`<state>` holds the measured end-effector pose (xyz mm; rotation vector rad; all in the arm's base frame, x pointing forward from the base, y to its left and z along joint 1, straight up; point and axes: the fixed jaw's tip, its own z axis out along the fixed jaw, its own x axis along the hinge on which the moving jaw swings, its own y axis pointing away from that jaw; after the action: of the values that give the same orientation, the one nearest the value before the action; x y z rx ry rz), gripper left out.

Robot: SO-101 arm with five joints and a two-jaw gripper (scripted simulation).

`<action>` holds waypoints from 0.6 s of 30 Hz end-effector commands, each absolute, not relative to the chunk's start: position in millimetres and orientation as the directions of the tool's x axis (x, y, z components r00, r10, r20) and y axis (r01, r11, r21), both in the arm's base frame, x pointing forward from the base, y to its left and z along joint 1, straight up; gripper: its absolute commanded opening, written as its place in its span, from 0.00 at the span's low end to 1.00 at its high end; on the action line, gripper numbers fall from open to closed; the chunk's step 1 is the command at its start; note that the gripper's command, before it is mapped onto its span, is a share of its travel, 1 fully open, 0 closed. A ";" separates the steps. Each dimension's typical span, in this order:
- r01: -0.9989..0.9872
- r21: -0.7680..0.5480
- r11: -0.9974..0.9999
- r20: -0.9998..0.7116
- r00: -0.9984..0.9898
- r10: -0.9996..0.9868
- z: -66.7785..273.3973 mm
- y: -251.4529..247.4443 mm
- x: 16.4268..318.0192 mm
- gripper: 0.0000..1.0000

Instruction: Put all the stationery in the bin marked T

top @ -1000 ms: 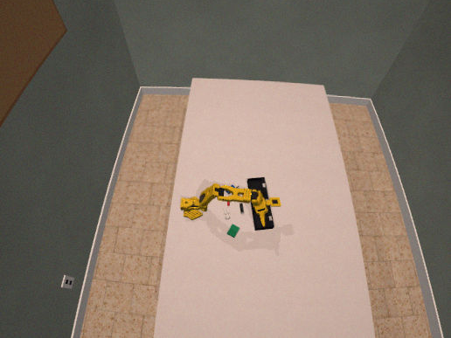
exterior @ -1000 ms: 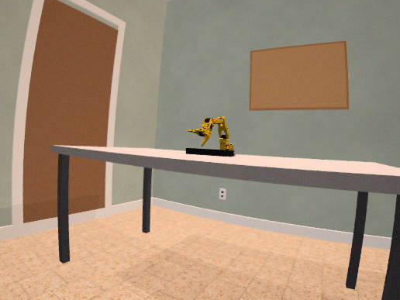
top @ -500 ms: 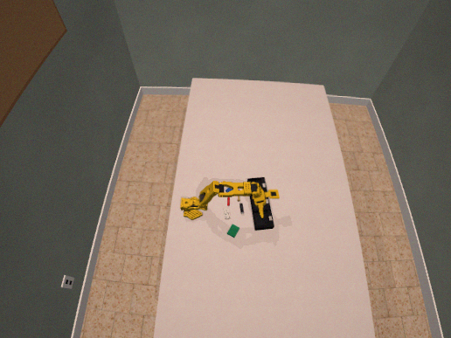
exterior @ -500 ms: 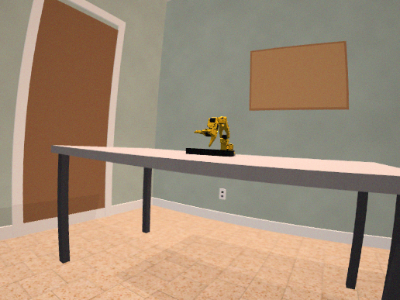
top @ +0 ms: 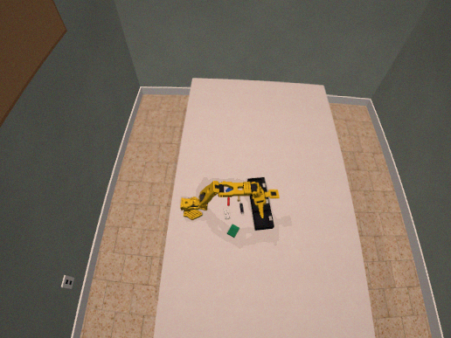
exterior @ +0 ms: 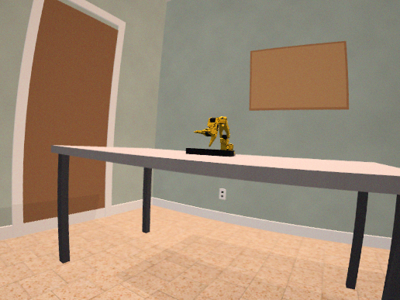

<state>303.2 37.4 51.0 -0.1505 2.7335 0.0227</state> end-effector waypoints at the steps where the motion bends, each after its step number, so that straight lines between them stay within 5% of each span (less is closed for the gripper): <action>1: -0.112 -0.002 0.994 -0.454 -0.885 -0.101 68.4 41.4 309.9 1.00; 18: -0.120 0.004 0.993 -0.453 -0.885 -0.105 71.8 47.6 307.6 1.00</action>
<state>300.1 43.4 50.0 -0.1605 2.7496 0.0313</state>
